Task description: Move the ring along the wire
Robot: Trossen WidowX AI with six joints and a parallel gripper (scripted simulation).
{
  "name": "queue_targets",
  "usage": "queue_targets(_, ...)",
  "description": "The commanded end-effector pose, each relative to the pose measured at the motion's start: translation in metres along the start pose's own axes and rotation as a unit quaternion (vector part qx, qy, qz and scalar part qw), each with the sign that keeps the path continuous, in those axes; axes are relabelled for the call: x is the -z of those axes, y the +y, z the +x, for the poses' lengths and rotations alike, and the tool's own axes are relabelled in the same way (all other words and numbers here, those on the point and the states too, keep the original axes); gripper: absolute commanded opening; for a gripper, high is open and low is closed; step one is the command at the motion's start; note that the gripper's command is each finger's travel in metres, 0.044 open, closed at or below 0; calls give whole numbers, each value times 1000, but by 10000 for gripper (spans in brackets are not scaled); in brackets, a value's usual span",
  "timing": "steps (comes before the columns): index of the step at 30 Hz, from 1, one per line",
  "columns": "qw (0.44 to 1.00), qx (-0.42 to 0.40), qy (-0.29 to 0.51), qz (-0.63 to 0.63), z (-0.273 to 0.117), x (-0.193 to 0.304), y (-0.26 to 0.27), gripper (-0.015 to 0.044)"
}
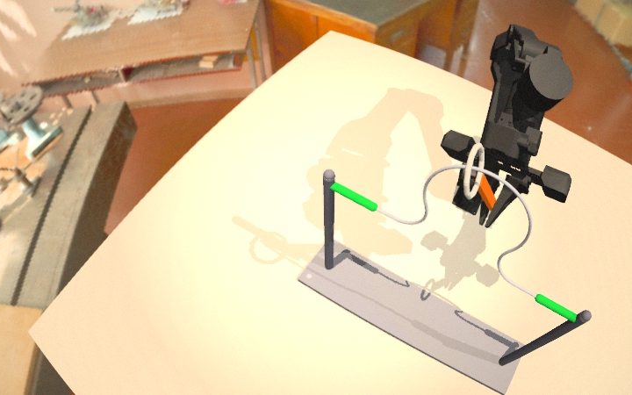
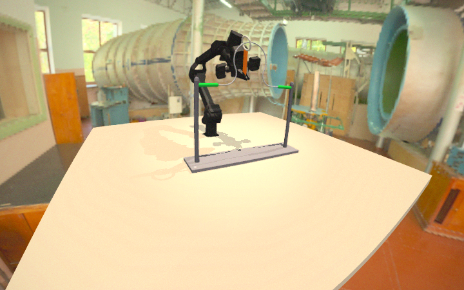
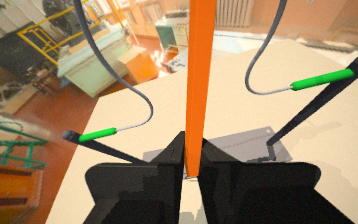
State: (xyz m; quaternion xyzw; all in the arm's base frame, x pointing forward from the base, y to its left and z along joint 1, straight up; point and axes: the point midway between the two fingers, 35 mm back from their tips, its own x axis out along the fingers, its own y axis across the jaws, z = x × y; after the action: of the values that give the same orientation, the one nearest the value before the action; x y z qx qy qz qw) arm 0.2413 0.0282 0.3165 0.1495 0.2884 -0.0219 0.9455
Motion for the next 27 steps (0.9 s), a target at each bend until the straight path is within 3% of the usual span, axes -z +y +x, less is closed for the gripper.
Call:
queue_targets(1, 999, 17, -6, -27, -1, -1, -2, -150)
queue_targets(27, 974, 124, -30, -187, -1, -5, -21, -150)
